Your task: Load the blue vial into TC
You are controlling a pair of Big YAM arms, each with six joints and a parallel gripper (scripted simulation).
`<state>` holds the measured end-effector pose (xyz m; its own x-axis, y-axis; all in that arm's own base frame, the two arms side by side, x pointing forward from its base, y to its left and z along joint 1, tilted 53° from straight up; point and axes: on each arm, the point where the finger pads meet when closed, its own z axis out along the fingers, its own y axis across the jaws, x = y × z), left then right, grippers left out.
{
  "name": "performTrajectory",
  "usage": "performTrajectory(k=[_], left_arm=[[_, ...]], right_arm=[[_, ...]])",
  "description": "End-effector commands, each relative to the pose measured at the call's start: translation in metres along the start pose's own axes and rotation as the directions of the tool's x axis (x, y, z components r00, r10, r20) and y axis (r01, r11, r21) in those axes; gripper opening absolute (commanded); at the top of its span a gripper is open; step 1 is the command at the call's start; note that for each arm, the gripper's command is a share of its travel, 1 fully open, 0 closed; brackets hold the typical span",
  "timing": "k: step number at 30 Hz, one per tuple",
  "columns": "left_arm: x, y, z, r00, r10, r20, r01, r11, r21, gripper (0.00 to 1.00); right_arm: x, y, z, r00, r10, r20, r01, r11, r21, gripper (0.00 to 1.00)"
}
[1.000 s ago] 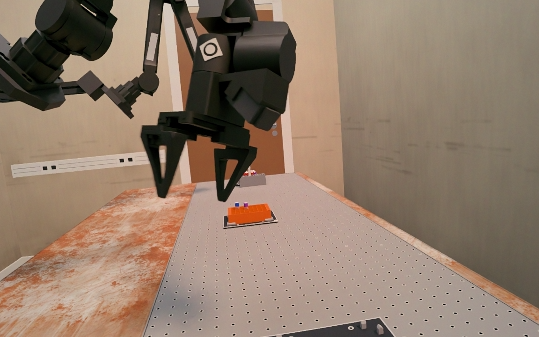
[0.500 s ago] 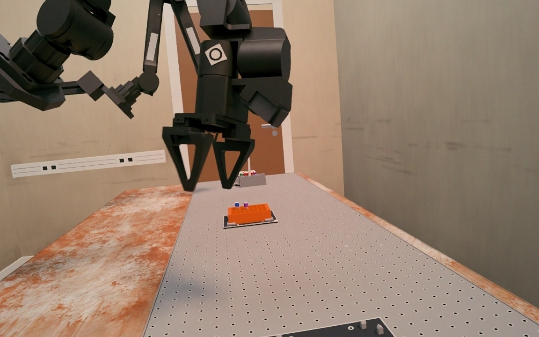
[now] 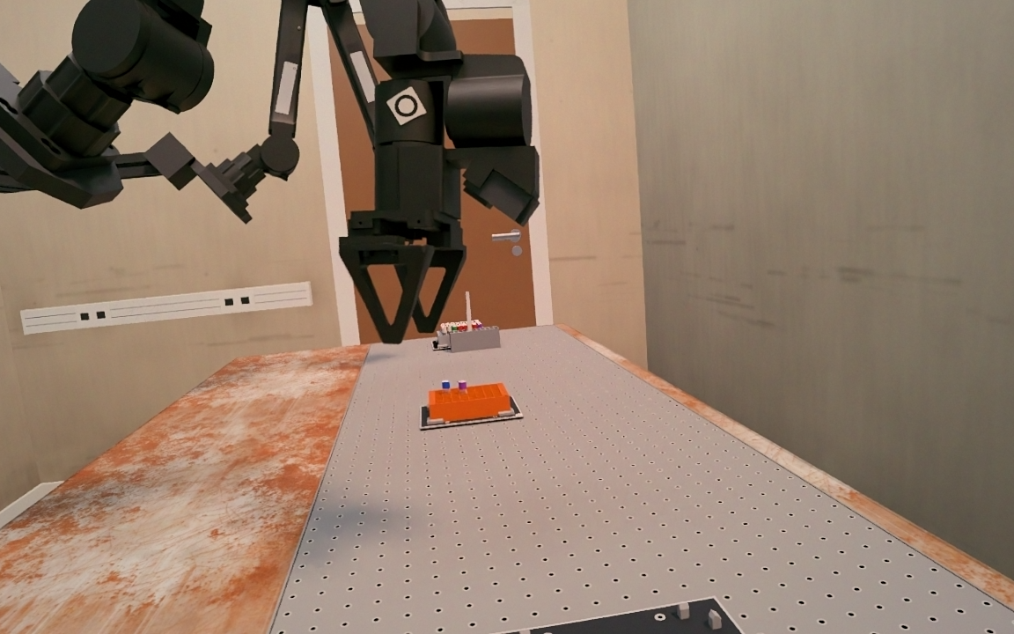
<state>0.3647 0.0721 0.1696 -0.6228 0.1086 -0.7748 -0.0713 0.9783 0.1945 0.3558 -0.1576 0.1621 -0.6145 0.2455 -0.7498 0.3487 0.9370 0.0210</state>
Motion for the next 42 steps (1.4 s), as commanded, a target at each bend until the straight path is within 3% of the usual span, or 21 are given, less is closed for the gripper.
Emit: performTrajectory(k=[1,13,29,42], left_arm=[[-0.006,0.001,-0.002,1.000,0.007,0.010,-0.007,1.000,-0.002,0.24],[-0.006,0.001,-0.002,1.000,0.007,0.010,-0.007,1.000,-0.002,0.24],[-0.006,0.001,-0.002,1.000,0.007,0.010,-0.007,1.000,-0.002,0.24],[-0.040,0.031,0.014,1.000,-0.002,-0.005,0.002,1.000,-0.004,0.24]], right_arm=[[-0.006,0.017,-0.008,0.996,-0.075,0.042,0.076,0.997,-0.019,1.00],[0.001,0.055,-0.020,0.949,-0.292,0.120,0.302,0.951,-0.071,1.00],[0.002,0.061,-0.020,0.954,-0.281,0.105,0.288,0.955,-0.068,1.00],[0.002,0.061,-0.020,0.954,-0.281,0.105,0.288,0.955,-0.068,1.00]])
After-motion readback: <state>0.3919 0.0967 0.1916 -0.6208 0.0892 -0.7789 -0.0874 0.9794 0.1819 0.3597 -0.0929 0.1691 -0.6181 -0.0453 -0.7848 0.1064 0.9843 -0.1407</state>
